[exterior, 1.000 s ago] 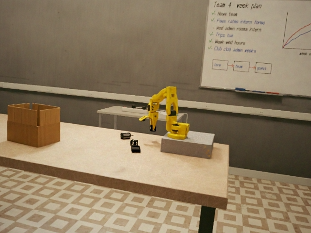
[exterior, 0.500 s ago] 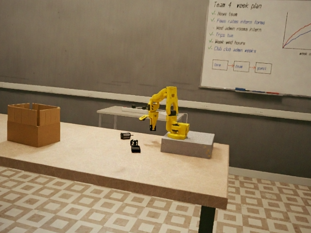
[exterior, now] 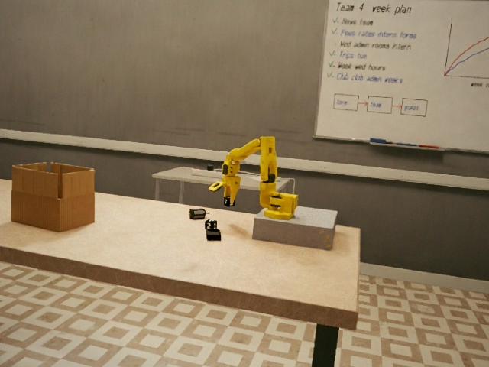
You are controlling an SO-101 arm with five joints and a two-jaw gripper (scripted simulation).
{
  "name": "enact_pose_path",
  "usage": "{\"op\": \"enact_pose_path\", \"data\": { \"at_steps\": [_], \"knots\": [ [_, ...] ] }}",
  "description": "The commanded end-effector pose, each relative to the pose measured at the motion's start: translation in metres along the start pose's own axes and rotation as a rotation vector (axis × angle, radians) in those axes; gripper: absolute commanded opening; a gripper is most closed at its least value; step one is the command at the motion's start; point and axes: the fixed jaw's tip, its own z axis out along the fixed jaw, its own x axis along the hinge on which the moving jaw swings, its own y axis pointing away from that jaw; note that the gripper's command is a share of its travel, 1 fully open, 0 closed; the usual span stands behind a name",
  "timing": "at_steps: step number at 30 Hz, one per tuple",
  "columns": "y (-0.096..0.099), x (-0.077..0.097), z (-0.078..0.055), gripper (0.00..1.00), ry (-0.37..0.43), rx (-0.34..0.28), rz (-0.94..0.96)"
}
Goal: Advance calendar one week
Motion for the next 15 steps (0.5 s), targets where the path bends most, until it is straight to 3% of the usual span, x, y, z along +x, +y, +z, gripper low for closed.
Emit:
{"op": "enact_pose_path", "data": {
  "at_steps": [1,8,15],
  "knots": [
    [0.004,-0.015,-0.003,0.00,-0.004,0.008,-0.087],
    [0.022,-0.050,-0.003,0.00,-0.005,0.010,-0.302],
    [0.028,-0.057,-0.003,0.00,-0.006,0.010,-0.355]
  ]
}}
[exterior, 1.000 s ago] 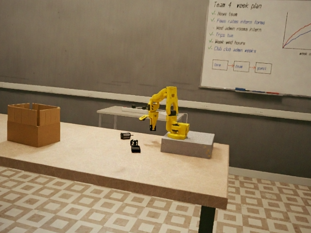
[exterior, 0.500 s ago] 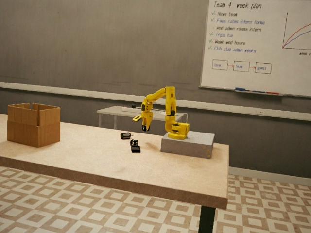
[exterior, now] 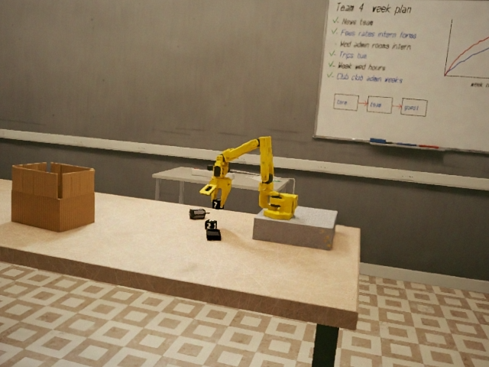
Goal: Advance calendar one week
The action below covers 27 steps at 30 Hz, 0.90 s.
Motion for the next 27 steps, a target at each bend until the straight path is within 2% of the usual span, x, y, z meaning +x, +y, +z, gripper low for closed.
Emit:
{"op": "enact_pose_path", "data": {
  "at_steps": [1,11,17,19,27],
  "knots": [
    [0.000,-0.003,-0.003,0.00,-0.004,0.008,-0.020],
    [0.002,-0.011,-0.003,0.00,-0.004,0.008,-0.066],
    [0.012,-0.032,-0.003,0.00,-0.005,0.009,-0.188],
    [0.012,-0.032,-0.003,0.00,-0.005,0.009,-0.188],
    [0.038,-0.071,-0.004,0.00,-0.008,0.011,-0.436]
  ]
}}
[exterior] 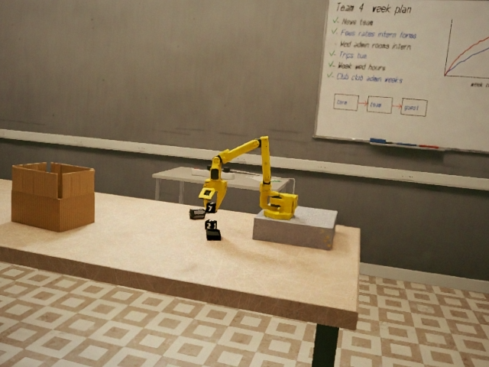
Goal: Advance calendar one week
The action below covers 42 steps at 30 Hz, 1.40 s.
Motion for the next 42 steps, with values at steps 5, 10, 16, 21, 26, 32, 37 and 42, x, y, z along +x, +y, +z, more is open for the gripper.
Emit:
{"op": "enact_pose_path", "data": {
  "at_steps": [5,10,16,21,26,32,37,42],
  "knots": [
    [0.019,-0.044,-0.003,0.00,-0.007,0.006,-0.260],
    [0.028,-0.057,-0.003,0.00,-0.008,0.007,-0.341],
    [0.041,-0.073,-0.004,0.00,-0.010,0.007,-0.450],
    [0.045,-0.077,-0.004,0.00,-0.010,0.007,-0.481],
    [0.045,-0.078,-0.004,0.00,-0.010,0.007,-0.483],
    [0.045,-0.078,-0.003,0.00,-0.010,0.007,-0.483],
    [0.045,-0.078,-0.002,0.00,-0.010,0.007,-0.483],
    [0.045,-0.078,-0.001,0.00,-0.010,0.007,-0.483]
  ]
}}
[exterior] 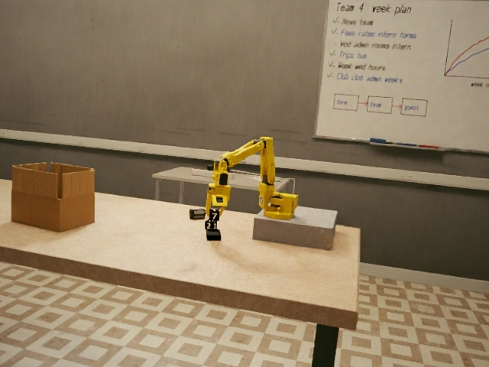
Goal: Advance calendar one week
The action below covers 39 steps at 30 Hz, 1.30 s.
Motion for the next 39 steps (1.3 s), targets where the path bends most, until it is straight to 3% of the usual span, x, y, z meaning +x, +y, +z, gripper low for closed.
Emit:
{"op": "enact_pose_path", "data": {
  "at_steps": [1,18,19,39],
  "knots": [
    [0.000,-0.001,0.000,0.00,-0.003,0.004,-0.008],
    [0.000,-0.001,0.003,0.00,-0.003,0.004,-0.008],
    [0.007,-0.002,0.011,0.00,0.007,-0.028,-0.014],
    [0.007,-0.002,0.011,0.00,0.007,-0.028,-0.013]
  ]
}}
